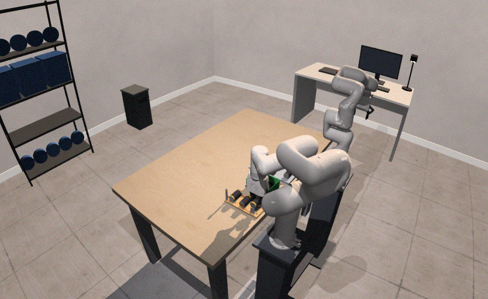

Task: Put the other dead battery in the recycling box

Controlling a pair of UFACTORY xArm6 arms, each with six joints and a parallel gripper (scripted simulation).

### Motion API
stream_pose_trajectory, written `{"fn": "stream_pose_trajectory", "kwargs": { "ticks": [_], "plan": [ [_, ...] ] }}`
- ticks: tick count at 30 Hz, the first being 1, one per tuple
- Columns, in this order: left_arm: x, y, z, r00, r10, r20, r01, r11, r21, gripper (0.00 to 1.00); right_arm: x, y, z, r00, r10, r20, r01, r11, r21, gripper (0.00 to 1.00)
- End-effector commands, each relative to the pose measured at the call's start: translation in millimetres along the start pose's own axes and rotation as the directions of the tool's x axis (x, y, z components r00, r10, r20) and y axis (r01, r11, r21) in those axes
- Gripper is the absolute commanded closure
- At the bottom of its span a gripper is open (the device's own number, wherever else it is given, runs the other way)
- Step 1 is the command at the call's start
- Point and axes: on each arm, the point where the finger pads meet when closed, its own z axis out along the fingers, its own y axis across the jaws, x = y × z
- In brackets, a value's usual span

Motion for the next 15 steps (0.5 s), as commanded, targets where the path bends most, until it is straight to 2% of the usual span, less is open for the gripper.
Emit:
{"fn": "stream_pose_trajectory", "kwargs": {
  "ticks": [1,15],
  "plan": [
    [3.2,-4.0,-1.3,1.000,-0.004,-0.009,0.004,1.000,0.013,0.72,3.4,-0.2,-5.8,1.000,-0.009,-0.018,0.009,1.000,-0.004,0.00],
    [3.2,-4.3,18.6,1.000,-0.013,-0.009,0.013,1.000,0.013,0.72,3.4,-0.2,-5.8,1.000,-0.009,-0.018,0.009,1.000,-0.004,0.00]
  ]
}}
